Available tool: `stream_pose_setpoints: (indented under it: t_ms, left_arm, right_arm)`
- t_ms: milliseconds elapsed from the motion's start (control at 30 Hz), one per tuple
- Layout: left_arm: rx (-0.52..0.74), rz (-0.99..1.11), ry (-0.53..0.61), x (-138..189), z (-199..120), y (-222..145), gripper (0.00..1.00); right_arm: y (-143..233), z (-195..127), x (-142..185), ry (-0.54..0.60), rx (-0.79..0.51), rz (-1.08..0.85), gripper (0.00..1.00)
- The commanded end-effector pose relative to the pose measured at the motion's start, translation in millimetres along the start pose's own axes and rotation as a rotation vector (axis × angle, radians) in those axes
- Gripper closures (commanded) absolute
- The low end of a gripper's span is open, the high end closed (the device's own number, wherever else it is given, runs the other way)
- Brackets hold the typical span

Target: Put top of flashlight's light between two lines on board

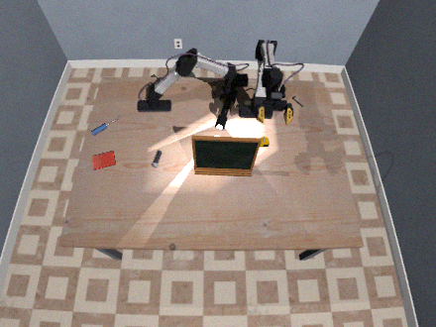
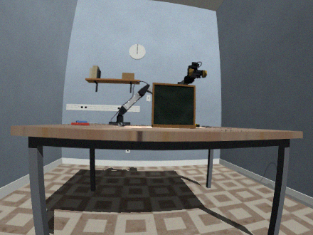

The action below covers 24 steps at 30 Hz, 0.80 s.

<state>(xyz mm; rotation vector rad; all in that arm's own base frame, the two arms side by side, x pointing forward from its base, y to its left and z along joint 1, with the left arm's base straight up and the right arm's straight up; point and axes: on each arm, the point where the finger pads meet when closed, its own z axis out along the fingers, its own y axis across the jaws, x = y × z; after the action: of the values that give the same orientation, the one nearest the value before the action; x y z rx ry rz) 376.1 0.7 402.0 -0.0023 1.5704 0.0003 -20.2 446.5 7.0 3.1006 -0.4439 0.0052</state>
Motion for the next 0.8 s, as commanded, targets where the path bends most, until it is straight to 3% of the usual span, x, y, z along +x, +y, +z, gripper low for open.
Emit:
stream_pose_setpoints:
  t_ms: [0,767]
  left_arm:
    - [0.001,0.006,0.03,11.0,0.0,-0.3,0.0]
    - [0.001,0.006,0.03,11.0,0.0,-0.3,0.0]
  right_arm:
    - [-1.4,-1.8,-4.0,-0.008,-0.007,0.005,0.7]
    - [-4.2,-9.3,-5.0,-0.014,0.011,0.003,0.7]
